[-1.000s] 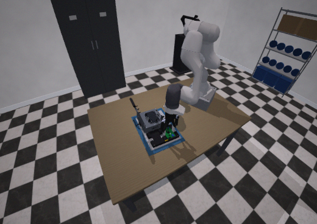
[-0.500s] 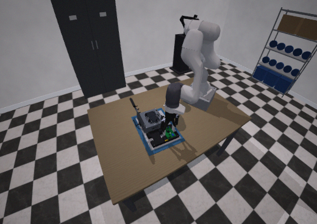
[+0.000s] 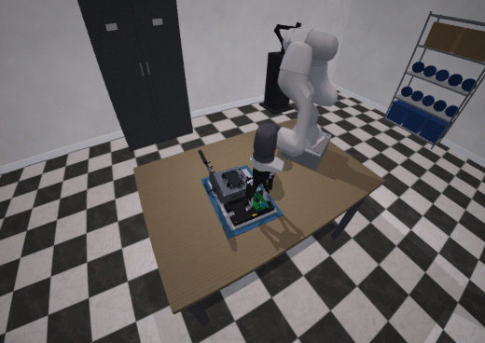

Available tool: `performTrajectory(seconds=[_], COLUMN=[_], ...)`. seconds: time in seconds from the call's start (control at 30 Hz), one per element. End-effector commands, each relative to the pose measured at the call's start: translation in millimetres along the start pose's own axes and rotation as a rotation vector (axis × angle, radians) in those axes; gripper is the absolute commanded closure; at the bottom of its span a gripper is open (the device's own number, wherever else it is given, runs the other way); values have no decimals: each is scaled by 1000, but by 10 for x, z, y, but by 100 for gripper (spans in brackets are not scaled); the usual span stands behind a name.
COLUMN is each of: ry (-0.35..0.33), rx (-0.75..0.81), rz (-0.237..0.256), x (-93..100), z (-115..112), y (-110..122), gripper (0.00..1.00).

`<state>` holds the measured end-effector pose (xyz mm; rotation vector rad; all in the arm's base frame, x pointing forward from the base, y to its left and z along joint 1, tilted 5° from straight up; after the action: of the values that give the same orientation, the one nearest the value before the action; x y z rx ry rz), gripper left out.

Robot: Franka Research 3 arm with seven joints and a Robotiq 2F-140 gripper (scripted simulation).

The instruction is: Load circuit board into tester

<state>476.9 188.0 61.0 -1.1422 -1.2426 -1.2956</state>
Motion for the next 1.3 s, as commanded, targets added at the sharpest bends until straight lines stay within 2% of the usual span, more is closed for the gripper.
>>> performTrajectory(seconds=[0.0, 1.1, 1.27], ry=[-2, -2, -2], rx=[5, 5, 5], rz=[7, 7, 7], x=[10, 109, 180], z=[-8, -7, -7], y=[-23, -22, -22], gripper=[54, 54, 54])
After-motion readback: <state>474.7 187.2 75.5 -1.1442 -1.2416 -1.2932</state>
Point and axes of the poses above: the point where the finger pads meet when closed, its own x axis back along the fingers, its own y axis across the jaws, z = x × y, the point moved 8 cm from there along x, back along the fingers, and after that the axes turned 6 degrees about x, right-handed, at the moved point
